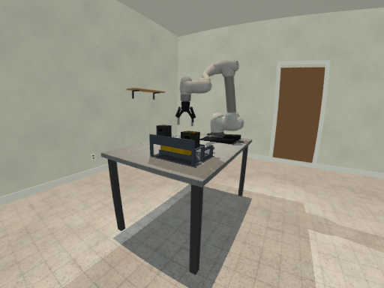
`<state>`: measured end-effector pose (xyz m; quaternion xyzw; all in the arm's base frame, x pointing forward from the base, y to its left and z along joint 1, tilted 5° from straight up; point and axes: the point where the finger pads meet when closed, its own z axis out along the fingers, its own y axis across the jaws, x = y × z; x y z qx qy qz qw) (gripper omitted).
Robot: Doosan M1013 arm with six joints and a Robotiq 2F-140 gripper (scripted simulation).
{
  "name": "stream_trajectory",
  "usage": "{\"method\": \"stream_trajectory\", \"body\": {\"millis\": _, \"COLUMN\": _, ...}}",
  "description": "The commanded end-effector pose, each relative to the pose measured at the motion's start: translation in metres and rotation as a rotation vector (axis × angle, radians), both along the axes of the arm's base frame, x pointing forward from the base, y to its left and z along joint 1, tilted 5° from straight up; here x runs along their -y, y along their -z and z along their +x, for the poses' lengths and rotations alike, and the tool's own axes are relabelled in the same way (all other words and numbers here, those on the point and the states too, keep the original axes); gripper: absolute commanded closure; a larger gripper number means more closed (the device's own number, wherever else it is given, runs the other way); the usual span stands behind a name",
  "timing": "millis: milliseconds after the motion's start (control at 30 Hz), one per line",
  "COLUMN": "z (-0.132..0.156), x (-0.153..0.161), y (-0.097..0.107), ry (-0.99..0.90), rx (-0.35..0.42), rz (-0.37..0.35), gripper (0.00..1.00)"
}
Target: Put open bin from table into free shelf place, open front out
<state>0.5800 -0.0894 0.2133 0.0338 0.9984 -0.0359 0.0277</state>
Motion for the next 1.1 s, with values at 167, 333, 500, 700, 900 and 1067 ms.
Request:
{"method": "stream_trajectory", "body": {"millis": 167, "z": -0.0076, "x": 0.0083, "y": 0.0155, "ry": 0.001, "rx": -0.008, "rz": 0.004, "gripper": 1.0}}
{"method": "stream_trajectory", "body": {"millis": 333, "z": -0.0076, "x": 0.0083, "y": 0.0155, "ry": 0.001, "rx": -0.008, "rz": 0.004, "gripper": 1.0}}
{"method": "stream_trajectory", "body": {"millis": 500, "z": -0.0076, "x": 0.0083, "y": 0.0155, "ry": 0.001, "rx": -0.008, "rz": 0.004, "gripper": 1.0}}
{"method": "stream_trajectory", "body": {"millis": 700, "z": -0.0076, "x": 0.0083, "y": 0.0155, "ry": 0.001, "rx": -0.008, "rz": 0.004, "gripper": 1.0}}
{"method": "stream_trajectory", "body": {"millis": 900, "z": -0.0076, "x": 0.0083, "y": 0.0155, "ry": 0.001, "rx": -0.008, "rz": 0.004, "gripper": 1.0}}
{"method": "stream_trajectory", "body": {"millis": 1067, "z": -0.0076, "x": 0.0083, "y": 0.0155, "ry": 0.001, "rx": -0.008, "rz": 0.004, "gripper": 1.0}}
